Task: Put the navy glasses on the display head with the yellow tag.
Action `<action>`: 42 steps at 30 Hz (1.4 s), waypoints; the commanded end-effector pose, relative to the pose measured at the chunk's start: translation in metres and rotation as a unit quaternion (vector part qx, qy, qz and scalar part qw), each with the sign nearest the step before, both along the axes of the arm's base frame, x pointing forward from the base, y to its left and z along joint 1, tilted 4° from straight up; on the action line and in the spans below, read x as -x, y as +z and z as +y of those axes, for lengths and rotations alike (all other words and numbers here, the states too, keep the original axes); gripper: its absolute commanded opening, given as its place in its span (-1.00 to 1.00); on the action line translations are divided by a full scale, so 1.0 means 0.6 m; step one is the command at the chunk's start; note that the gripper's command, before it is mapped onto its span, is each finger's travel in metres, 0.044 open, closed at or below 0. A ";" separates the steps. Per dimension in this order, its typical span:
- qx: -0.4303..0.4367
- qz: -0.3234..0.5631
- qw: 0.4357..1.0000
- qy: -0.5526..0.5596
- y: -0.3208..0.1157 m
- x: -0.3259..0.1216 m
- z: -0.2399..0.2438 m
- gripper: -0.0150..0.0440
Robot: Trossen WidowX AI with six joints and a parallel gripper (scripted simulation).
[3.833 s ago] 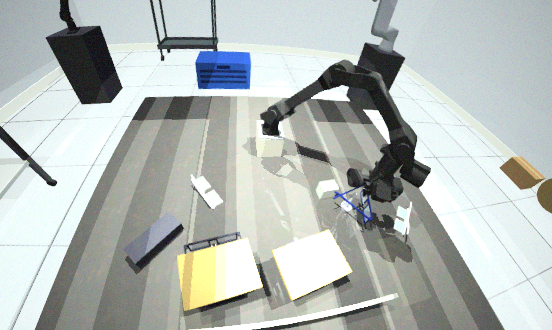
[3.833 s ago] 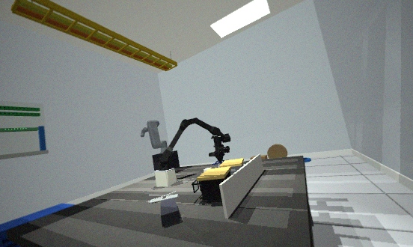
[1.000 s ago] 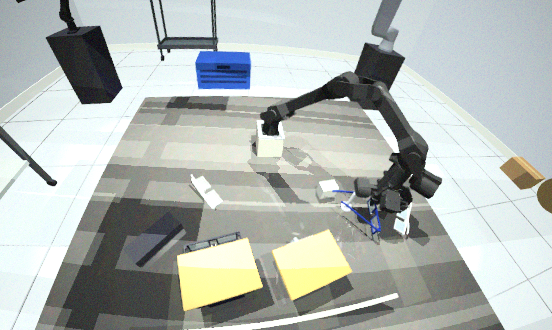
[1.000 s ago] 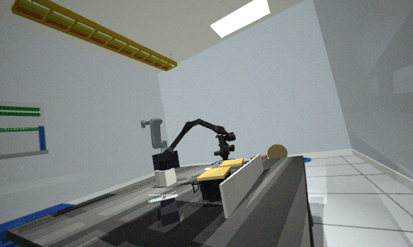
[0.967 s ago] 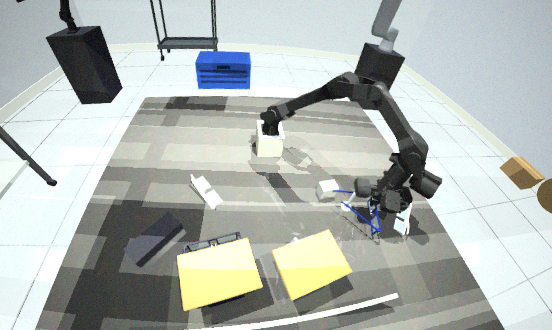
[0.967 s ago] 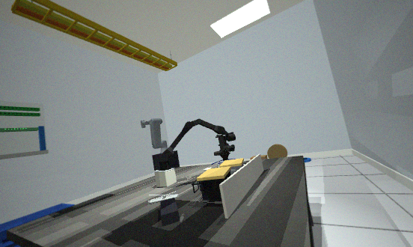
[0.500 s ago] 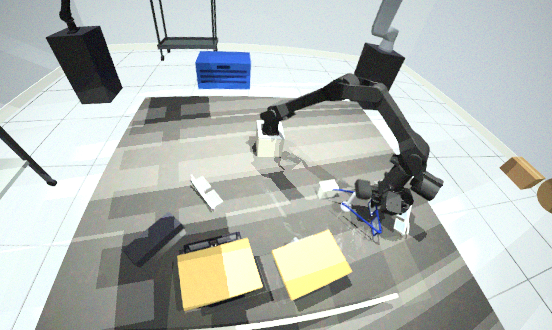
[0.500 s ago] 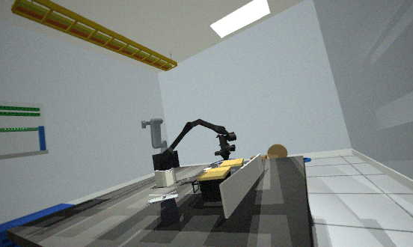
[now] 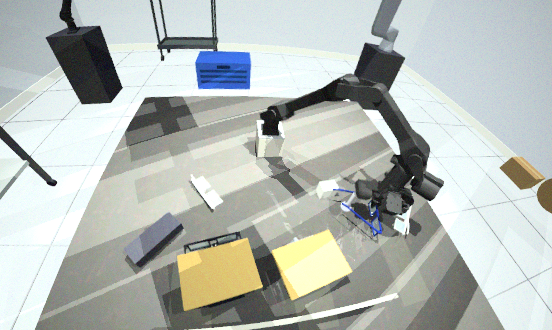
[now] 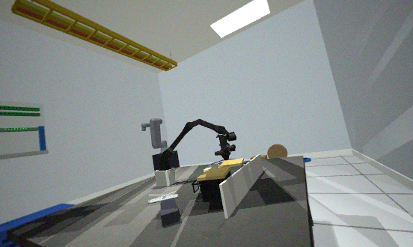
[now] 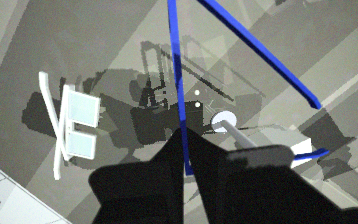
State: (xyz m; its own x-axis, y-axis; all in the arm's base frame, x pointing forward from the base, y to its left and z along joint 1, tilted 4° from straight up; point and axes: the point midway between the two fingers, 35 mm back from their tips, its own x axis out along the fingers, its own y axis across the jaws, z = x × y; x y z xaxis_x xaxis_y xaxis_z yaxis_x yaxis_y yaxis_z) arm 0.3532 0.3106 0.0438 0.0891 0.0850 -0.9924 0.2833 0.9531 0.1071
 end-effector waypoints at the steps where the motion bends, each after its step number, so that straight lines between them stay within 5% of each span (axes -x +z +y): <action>1: 0.000 0.000 1.000 0.002 0.000 0.001 0.001 -0.49; 12: 0.000 0.000 1.000 0.002 0.005 0.011 0.003 -0.49; 21: 0.000 0.001 1.000 0.002 0.096 0.027 -0.002 -0.49; 42: 0.000 0.003 1.000 0.002 0.091 0.106 -0.002 -0.49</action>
